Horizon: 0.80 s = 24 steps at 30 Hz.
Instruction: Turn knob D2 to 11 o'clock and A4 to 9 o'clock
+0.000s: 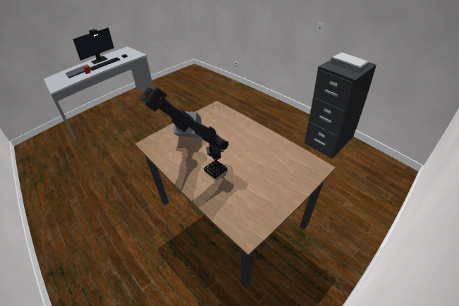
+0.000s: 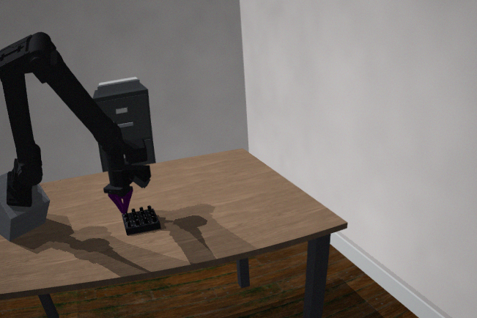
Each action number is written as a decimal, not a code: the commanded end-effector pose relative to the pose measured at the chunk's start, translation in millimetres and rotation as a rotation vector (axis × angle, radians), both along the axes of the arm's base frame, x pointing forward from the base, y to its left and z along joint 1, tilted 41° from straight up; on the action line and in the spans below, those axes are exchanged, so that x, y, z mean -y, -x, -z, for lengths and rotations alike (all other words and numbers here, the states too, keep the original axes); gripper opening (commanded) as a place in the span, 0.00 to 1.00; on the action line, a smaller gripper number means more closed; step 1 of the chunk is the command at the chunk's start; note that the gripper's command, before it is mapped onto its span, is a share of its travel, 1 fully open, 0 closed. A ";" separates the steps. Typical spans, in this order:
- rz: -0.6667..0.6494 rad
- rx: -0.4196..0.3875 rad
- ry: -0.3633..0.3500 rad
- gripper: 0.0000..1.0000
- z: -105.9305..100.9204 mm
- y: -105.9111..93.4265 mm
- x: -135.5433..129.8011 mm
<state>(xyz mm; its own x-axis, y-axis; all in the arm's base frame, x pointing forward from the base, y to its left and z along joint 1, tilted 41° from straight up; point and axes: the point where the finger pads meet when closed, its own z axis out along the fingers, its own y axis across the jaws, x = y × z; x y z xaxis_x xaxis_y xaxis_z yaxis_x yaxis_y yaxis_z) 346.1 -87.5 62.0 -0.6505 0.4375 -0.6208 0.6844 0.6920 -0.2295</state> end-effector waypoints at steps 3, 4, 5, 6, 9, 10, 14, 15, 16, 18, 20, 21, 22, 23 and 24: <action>-0.159 -0.080 0.056 0.07 -5.9 -12.2 -2.6; -0.176 -0.093 0.064 0.07 -5.9 -12.2 -2.6; -0.193 -0.106 0.071 0.07 -5.9 -12.2 -2.6; -0.209 -0.118 0.079 0.07 -5.9 -12.2 -2.6; -0.241 -0.142 0.093 0.07 -5.9 -12.2 -2.7; -0.241 -0.142 0.093 0.07 -5.9 -12.2 -2.7; -0.299 -0.186 0.120 0.07 -5.9 -12.3 -2.8; -0.313 -0.196 0.126 0.07 -6.1 -12.5 -2.8; -0.325 -0.204 0.132 0.07 -6.8 -13.4 -2.8; -0.349 -0.222 0.143 0.07 -6.9 -13.4 -2.8; -0.371 -0.239 0.153 0.07 -6.8 -13.4 -2.8; -0.382 -0.247 0.158 0.07 -6.8 -13.4 -2.9; -0.391 -0.254 0.163 0.07 -6.8 -13.4 -2.9; -0.400 -0.261 0.167 0.07 -6.8 -13.4 -2.9; -0.409 -0.267 0.171 0.07 -6.8 -13.4 -2.9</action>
<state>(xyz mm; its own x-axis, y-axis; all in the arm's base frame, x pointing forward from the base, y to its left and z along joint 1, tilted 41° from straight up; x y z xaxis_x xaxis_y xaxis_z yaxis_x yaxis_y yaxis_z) 345.4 -88.2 62.2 -0.8856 0.0891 -0.4558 0.3301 0.8112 -0.4828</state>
